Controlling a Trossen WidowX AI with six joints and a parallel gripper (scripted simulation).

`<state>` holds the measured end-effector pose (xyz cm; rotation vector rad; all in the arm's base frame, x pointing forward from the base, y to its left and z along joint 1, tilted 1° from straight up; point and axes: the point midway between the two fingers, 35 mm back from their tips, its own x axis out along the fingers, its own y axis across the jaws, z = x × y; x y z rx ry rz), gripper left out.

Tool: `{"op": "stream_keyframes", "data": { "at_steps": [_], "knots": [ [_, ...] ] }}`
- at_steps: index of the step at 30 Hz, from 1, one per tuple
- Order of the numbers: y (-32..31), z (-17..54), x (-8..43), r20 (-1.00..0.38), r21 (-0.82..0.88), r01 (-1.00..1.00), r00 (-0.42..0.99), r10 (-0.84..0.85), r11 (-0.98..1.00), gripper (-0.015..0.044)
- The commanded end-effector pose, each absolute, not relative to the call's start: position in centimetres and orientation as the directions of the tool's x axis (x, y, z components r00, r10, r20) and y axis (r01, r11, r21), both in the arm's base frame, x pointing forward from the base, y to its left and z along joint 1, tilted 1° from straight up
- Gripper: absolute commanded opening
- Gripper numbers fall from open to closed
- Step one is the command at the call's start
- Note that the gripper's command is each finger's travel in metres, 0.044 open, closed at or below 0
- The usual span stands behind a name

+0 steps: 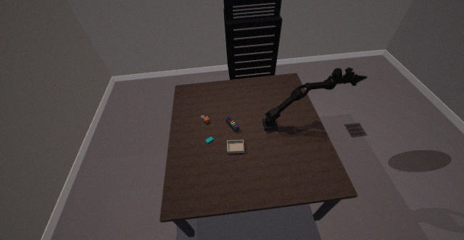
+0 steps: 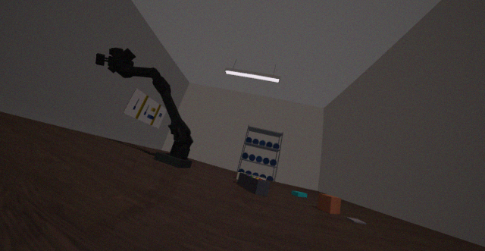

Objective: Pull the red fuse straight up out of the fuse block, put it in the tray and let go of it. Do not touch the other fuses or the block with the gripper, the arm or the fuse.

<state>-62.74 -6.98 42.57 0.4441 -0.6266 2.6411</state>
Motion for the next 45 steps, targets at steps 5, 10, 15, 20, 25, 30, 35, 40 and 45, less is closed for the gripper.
{"op": "stream_keyframes", "data": {
  "at_steps": [5, 10, 15, 20, 25, 30, 35, 40, 45],
  "knots": [
    [-13.3, 41.7, -62.0, 0.340, -0.397, -0.319, -0.922, 0.185, -0.861, 0.0074],
    [-20.3, 40.6, -60.2, 0.285, -0.436, -0.179, -0.957, 0.054, -0.882, 0.0074],
    [-28.1, 38.9, -57.2, 0.212, -0.493, -0.010, -0.971, -0.110, -0.870, 0.0074],
    [-35.0, 37.2, -53.2, 0.139, -0.540, 0.151, -0.954, -0.264, -0.828, 0.0074],
    [-41.2, 35.5, -48.4, 0.063, -0.578, 0.301, -0.910, -0.409, -0.759, 0.0074],
    [-46.6, 33.7, -42.6, -0.016, -0.608, 0.438, -0.840, -0.542, -0.662, 0.0074],
    [-51.2, 31.8, -36.3, -0.097, -0.631, 0.551, -0.755, -0.649, -0.547, 0.0074],
    [-54.7, 29.9, -29.3, -0.179, -0.646, 0.643, -0.652, -0.737, -0.412, 0.0074],
    [-56.0, 27.1, -23.2, -0.274, -0.700, 0.667, -0.579, -0.768, -0.253, 0.0074]
  ]
}}
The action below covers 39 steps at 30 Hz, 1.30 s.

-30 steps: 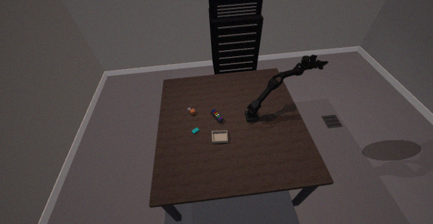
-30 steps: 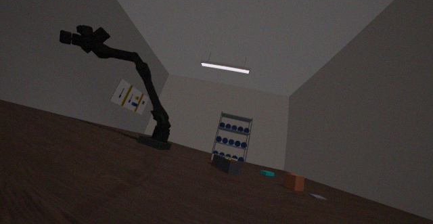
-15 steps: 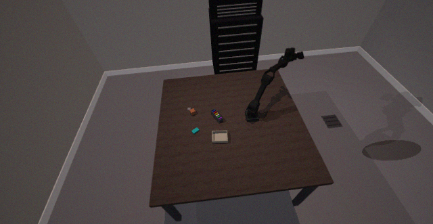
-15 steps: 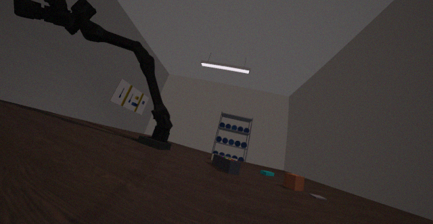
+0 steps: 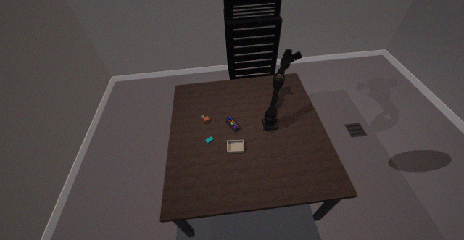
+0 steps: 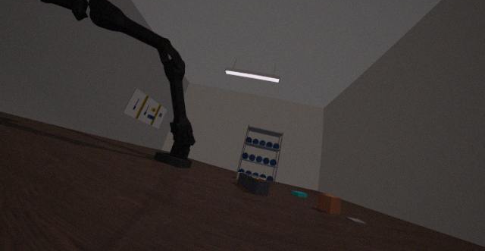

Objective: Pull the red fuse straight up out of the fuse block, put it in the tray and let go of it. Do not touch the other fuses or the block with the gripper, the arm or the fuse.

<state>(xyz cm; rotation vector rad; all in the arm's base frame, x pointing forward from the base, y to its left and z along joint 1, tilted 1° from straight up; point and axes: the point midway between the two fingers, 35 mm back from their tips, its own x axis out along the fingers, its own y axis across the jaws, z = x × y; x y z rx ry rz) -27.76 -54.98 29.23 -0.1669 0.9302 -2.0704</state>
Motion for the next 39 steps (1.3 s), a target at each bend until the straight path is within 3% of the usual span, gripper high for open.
{"op": "stream_keyframes", "data": {
  "at_steps": [1, 10, 20, 31, 39],
  "knots": [
    [-56.4, 26.7, -21.5, -0.293, -0.700, 0.680, -0.551, -0.781, -0.217, 0.0074],
    [-57.8, 23.3, -7.4, -0.441, -0.677, 0.732, -0.318, -0.840, 0.078, 0.0074],
    [-54.5, 19.7, 8.0, -0.601, -0.618, 0.667, -0.060, -0.797, 0.416, 0.0074],
    [-45.5, 16.5, 22.8, -0.743, -0.531, 0.449, 0.162, -0.650, 0.718, 0.0074],
    [-35.7, 14.2, 30.8, -0.840, -0.438, 0.204, 0.253, -0.480, 0.875, 0.0074]
  ]
}}
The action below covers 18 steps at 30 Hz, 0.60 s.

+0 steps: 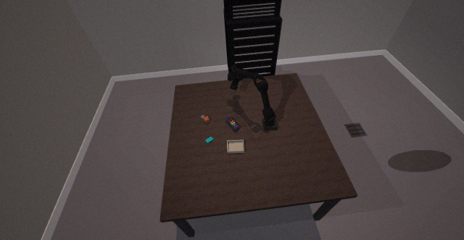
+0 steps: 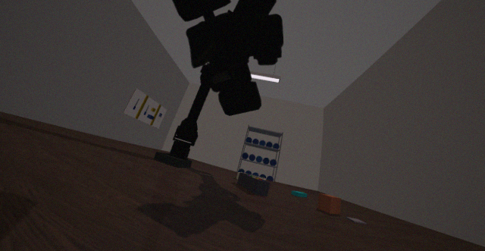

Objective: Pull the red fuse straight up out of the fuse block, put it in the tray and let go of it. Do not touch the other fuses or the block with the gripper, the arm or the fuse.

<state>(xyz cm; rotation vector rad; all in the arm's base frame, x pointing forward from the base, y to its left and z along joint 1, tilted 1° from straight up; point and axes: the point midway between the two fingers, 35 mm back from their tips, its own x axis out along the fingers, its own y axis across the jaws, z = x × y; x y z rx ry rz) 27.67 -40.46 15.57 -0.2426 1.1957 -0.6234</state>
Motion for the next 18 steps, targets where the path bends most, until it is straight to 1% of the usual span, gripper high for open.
{"op": "stream_keyframes", "data": {
  "at_steps": [1, 6, 10, 14, 18],
  "knots": [
    [-34.3, 13.9, 31.5, -0.853, -0.423, 0.169, 0.258, -0.454, 0.890, 0.0074],
    [-27.0, 12.3, 34.5, -0.910, -0.338, -0.017, 0.260, -0.322, 0.941, 0.0074],
    [-20.8, 11.2, 35.8, -0.948, -0.261, -0.173, 0.232, -0.219, 0.950, 0.0074],
    [-14.5, 10.2, 36.0, -0.977, -0.177, -0.328, 0.175, -0.124, 0.928, 0.0074],
    [-8.2, 9.5, 34.9, -0.994, -0.088, -0.470, 0.096, -0.048, 0.878, 0.0074]
  ]
}}
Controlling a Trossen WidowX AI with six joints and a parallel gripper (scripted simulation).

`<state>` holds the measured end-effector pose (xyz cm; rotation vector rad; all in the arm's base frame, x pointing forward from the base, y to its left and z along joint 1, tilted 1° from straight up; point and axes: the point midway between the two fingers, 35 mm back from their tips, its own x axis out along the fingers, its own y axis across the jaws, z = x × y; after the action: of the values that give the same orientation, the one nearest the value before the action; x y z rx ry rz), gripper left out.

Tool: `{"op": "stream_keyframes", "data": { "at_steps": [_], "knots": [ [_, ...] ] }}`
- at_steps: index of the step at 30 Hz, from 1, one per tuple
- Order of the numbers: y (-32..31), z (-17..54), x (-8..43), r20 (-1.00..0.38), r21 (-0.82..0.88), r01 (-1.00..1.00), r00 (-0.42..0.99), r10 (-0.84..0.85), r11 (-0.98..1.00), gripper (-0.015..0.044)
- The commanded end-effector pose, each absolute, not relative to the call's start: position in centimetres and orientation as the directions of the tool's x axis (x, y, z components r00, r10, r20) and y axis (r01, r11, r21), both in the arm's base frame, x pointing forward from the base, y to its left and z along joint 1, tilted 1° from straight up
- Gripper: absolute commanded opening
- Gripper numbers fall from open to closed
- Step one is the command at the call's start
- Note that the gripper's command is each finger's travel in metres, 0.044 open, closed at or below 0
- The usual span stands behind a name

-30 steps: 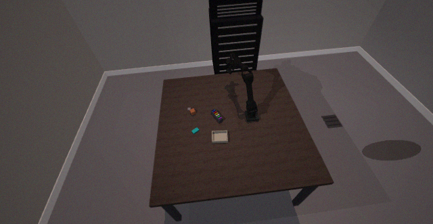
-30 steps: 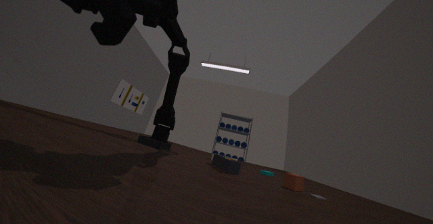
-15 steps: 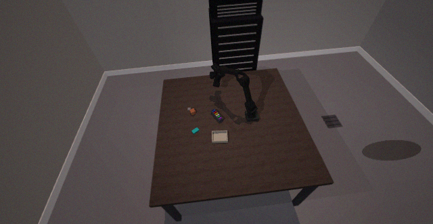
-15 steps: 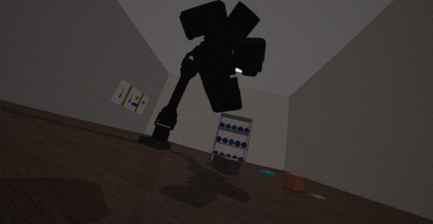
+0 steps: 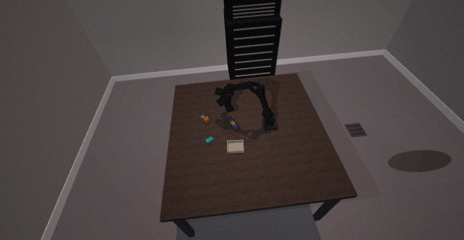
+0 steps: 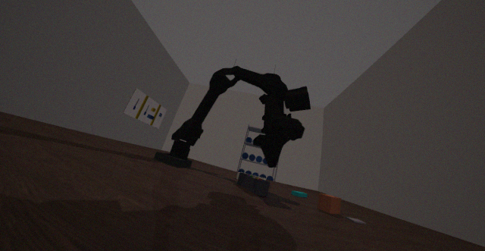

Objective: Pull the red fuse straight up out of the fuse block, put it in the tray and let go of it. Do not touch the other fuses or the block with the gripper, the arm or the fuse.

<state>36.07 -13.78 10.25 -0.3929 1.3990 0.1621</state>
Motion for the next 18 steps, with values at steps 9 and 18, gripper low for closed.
{"op": "stream_keyframes", "data": {
  "at_steps": [9, 18],
  "knots": [
    [-4.3, 9.2, 33.4, -0.999, -0.033, -0.548, 0.038, -0.014, 0.836, 0.0074],
    [-4.2, 8.9, 33.3, -0.999, -0.032, -0.548, 0.038, -0.014, 0.836, 0.0074]
  ]
}}
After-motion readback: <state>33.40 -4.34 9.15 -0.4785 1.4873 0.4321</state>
